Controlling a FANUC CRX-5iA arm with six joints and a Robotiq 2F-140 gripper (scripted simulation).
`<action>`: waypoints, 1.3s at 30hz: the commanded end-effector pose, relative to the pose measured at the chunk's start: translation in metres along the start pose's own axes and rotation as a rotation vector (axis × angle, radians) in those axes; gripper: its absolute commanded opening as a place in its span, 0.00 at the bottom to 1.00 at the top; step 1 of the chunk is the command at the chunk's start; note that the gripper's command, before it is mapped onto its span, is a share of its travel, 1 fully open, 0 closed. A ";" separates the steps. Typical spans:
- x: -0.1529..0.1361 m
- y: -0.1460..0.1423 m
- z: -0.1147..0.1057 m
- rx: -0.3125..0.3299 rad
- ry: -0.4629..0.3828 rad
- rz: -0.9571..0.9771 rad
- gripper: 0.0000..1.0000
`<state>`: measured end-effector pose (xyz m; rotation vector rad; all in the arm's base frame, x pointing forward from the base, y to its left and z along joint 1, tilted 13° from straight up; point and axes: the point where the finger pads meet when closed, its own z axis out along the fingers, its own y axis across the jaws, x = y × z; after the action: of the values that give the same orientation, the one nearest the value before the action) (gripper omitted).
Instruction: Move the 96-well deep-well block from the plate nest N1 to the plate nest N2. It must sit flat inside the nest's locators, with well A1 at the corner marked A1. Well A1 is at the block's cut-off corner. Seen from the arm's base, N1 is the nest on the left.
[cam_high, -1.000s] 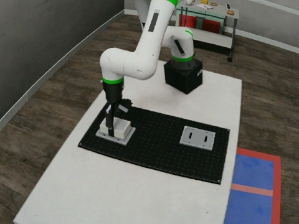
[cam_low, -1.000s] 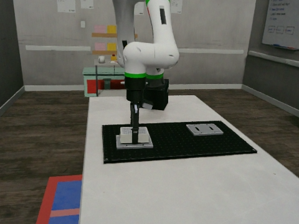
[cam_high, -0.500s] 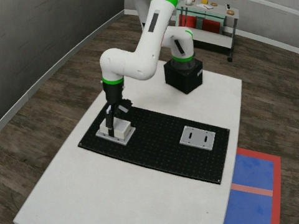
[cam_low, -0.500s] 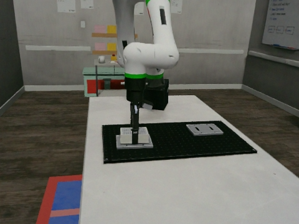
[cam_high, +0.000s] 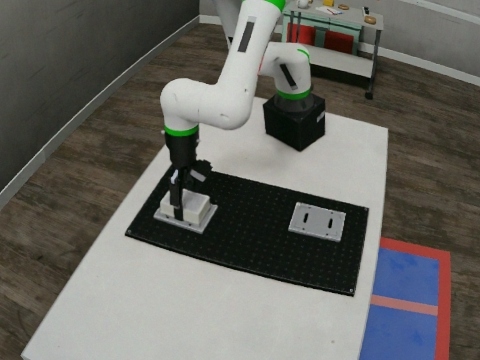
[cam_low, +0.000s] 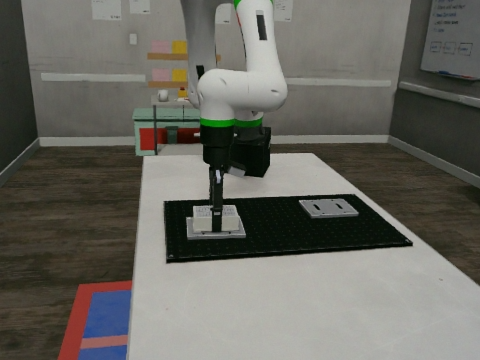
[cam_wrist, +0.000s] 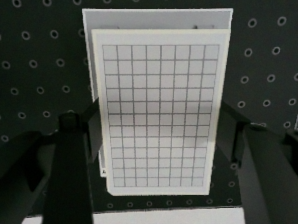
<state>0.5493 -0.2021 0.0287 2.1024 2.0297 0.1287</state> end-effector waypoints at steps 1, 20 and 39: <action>0.000 0.001 0.000 -0.001 0.000 0.000 0.10; 0.000 0.001 0.003 -0.001 0.000 0.000 0.10; 0.000 0.001 0.003 -0.002 -0.001 0.000 1.00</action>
<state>0.5500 -0.2025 0.0254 2.1023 2.0297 0.1287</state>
